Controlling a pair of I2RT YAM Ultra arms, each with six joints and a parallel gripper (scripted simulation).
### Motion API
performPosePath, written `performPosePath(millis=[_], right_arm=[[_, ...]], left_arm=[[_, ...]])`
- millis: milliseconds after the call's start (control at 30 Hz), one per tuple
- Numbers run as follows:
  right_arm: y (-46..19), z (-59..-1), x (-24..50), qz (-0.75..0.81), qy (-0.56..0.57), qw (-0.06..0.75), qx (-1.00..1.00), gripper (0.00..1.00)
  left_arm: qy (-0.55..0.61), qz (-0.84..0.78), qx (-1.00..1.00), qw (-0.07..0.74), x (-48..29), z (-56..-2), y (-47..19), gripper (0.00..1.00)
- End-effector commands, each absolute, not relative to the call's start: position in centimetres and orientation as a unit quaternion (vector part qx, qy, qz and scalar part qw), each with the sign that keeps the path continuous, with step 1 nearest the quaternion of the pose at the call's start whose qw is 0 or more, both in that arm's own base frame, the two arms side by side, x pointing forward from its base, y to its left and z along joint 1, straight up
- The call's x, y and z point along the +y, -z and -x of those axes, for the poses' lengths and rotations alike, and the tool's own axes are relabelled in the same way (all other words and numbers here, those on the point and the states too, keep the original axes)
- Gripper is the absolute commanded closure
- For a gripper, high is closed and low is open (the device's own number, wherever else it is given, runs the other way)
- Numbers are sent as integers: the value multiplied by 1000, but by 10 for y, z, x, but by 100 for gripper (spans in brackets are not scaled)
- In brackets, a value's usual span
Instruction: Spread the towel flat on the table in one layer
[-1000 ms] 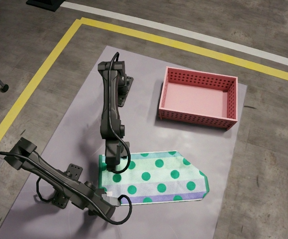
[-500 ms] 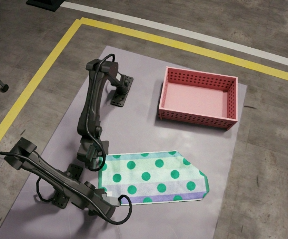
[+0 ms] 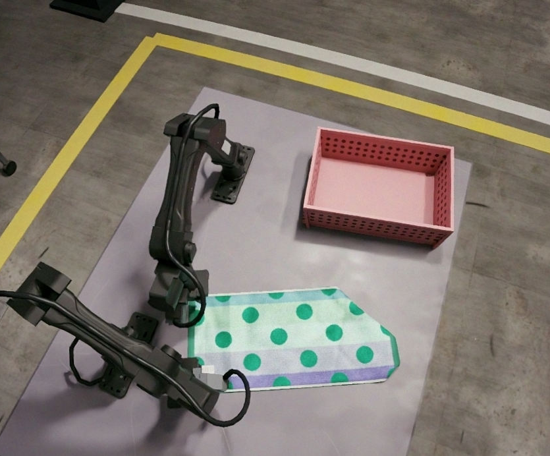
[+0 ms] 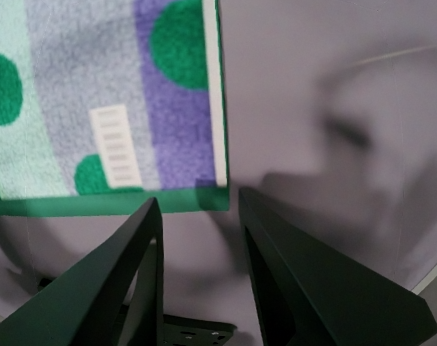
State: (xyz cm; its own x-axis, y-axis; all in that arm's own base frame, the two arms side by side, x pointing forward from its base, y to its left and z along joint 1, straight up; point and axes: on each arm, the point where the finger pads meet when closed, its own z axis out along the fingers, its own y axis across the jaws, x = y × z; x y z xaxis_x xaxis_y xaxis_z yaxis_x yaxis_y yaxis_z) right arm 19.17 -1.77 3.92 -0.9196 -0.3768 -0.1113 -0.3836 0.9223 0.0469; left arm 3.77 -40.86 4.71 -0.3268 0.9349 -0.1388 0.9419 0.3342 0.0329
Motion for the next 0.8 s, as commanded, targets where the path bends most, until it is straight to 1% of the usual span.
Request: performPosePath(millis=[0,67,100,200,267,300,467,767], right_arm=[[-32,-193,-21,193,-30,75,978,66],[-32,-192,-21,193,-30,75,978,66],[-12,-187,-23,192,-37,59,979,66],[-7,-187,-23,192,-37,59,979,66],[-7,-187,-23,192,-37,59,979,66],[-17,-202,-24,201,-29,78,976,66],[-3,-188,-16,195,-38,58,978,66],[0,-188,-14,195,-38,58,978,66]], left_arm=[[19,-577,814,66,-404,-27,-25,66],[21,-577,814,64,-404,-26,-25,66],[20,-577,814,64,-402,-24,-10,66],[20,-577,814,64,-401,-25,-3,66],[20,-577,814,64,-401,-25,-3,66],[35,-571,817,76,-408,-29,-16,66],[37,-571,817,77,-417,-32,-13,66],[37,-571,817,77,-418,-30,-10,66]])
